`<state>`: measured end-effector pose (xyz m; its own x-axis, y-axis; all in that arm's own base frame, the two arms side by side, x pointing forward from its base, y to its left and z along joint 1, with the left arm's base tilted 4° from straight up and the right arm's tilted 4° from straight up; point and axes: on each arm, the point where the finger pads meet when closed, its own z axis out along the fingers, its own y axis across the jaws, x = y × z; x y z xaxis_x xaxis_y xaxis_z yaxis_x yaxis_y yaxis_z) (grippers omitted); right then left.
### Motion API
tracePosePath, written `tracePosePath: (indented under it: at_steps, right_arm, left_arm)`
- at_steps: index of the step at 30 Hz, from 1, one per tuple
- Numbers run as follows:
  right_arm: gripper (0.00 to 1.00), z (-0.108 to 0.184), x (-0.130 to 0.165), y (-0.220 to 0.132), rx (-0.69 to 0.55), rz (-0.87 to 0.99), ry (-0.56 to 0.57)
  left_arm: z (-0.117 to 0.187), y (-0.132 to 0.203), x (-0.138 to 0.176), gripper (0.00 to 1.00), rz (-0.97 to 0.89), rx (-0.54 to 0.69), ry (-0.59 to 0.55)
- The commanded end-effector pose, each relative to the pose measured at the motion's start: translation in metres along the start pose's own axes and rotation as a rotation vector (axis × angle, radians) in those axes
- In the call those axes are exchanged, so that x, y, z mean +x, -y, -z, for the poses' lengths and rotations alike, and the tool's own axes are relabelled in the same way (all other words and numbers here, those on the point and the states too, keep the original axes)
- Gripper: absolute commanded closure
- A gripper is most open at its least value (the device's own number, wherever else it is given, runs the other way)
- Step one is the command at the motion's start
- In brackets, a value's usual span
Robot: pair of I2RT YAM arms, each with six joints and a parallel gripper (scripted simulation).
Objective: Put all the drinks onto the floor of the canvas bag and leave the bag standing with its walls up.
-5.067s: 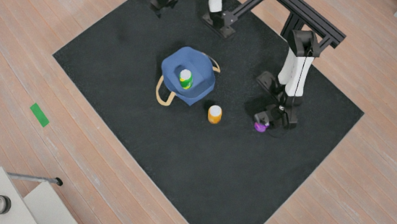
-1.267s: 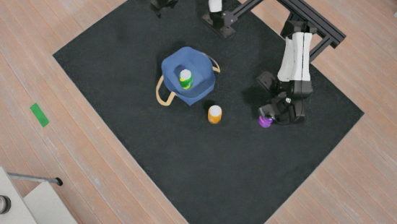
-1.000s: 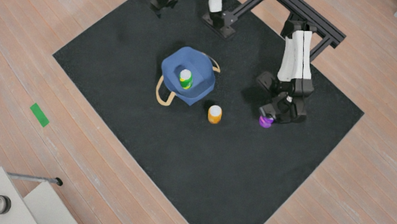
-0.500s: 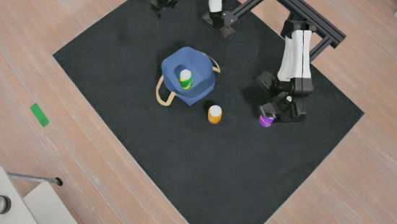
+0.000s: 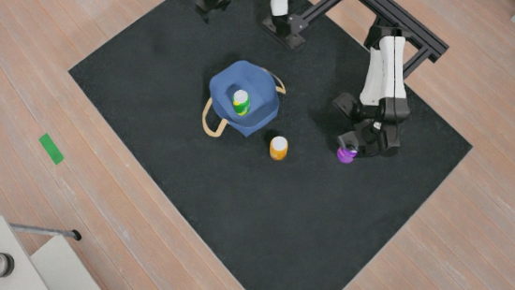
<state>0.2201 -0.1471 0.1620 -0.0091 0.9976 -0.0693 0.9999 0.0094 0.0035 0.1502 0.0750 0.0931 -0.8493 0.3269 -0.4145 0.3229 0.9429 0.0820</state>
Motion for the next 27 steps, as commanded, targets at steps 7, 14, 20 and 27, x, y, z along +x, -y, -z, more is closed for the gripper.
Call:
tracePosePath:
  at_steps: [7, 14, 20, 27]
  right_arm:
    - [0.14, 0.003, -0.002, -0.004, -0.015, 0.000, 0.023]
    - [0.14, 0.003, -0.002, -0.004, -0.015, 0.000, 0.023]
    - [0.14, 0.003, -0.002, -0.004, -0.015, 0.000, 0.023]
    - [0.14, 0.003, -0.002, -0.004, -0.015, 0.000, 0.023]
  left_arm:
    - [0.025, -0.003, -0.019, 0.30, -0.002, 0.002, 0.023]
    - [0.041, -0.004, -0.026, 0.30, -0.005, -0.005, 0.024]
    - [0.042, -0.011, -0.029, 0.30, -0.039, -0.057, 0.050]
    - [0.039, -0.009, -0.026, 0.30, -0.029, -0.055, 0.047]
